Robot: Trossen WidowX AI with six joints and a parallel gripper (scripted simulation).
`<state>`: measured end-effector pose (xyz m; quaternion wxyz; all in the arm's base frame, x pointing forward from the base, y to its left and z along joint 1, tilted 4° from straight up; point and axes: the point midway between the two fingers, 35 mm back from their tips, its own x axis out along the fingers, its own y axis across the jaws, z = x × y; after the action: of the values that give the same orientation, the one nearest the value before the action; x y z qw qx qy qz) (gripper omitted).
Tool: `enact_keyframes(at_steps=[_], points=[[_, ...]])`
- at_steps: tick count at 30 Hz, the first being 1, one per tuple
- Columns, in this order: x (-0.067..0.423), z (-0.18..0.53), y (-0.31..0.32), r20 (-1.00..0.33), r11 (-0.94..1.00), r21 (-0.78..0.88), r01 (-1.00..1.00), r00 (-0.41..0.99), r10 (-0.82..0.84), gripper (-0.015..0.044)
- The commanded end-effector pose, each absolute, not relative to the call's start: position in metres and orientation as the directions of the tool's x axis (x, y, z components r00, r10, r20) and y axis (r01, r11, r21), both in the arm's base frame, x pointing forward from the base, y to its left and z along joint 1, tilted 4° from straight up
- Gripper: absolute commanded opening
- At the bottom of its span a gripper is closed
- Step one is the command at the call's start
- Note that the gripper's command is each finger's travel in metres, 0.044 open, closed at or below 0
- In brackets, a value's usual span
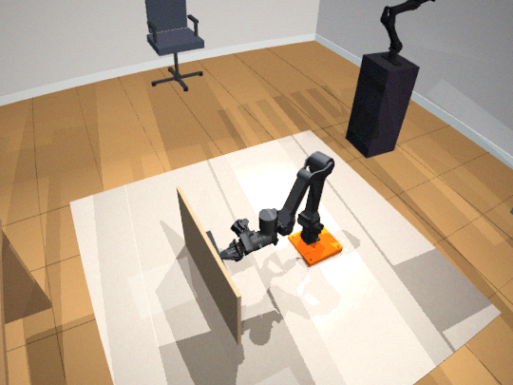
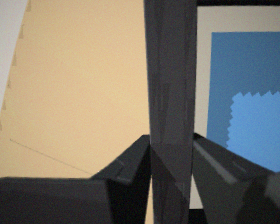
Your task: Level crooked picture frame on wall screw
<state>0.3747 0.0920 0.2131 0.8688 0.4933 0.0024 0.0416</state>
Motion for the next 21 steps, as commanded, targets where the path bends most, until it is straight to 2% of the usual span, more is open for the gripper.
enact_keyframes(at_steps=[1, 21], points=[[0.374, 0.2213, 0.0919, 0.059, 0.502, 0.861, -0.088, 0.996, 0.073, 0.0], [0.3738, 0.2234, 0.0931, 0.059, 0.502, 0.861, -0.088, 0.996, 0.073, 0.0]])
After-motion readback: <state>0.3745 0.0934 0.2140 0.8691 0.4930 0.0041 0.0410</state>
